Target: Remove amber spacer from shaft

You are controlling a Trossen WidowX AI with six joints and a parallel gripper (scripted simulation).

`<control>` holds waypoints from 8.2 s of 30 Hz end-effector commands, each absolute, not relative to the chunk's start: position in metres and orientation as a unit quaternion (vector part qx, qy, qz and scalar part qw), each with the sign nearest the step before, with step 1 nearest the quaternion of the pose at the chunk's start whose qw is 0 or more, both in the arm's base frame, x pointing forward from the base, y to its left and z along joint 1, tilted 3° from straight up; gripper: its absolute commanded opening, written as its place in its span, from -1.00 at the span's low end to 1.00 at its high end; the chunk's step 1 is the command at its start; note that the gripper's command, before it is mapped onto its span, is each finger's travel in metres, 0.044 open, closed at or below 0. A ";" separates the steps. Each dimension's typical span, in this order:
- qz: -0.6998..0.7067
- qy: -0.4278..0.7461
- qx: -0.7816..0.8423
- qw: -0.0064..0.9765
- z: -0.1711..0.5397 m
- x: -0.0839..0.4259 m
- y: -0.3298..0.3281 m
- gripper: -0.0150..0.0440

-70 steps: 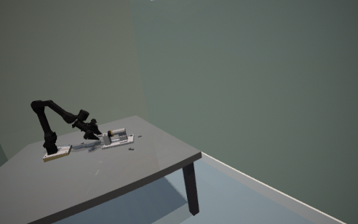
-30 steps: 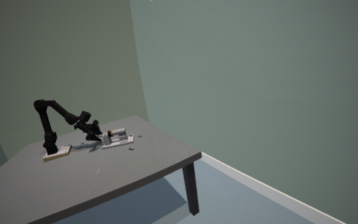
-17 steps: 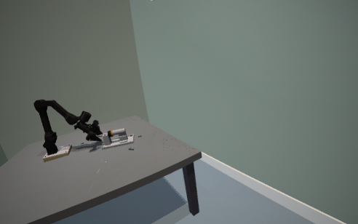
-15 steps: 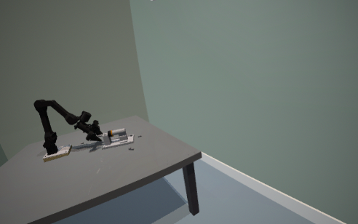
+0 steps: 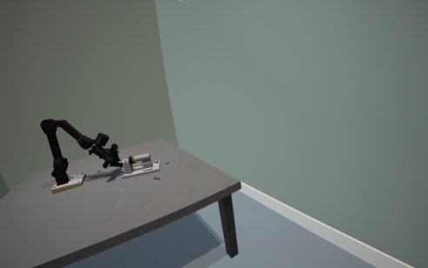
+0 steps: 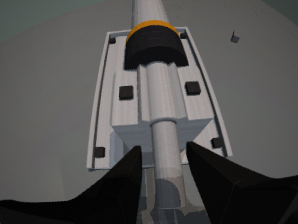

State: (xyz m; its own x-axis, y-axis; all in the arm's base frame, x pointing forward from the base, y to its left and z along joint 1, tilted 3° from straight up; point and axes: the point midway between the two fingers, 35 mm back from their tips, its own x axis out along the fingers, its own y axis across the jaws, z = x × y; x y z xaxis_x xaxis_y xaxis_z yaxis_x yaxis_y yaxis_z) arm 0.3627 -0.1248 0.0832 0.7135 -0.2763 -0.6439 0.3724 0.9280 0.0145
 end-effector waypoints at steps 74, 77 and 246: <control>-0.174 0.336 0.071 0.923 0.081 0.345 -0.118 -0.49; -0.174 0.336 0.071 0.923 0.081 0.345 -0.118 -0.49; -0.174 0.337 0.071 0.923 0.079 0.325 -0.110 -0.49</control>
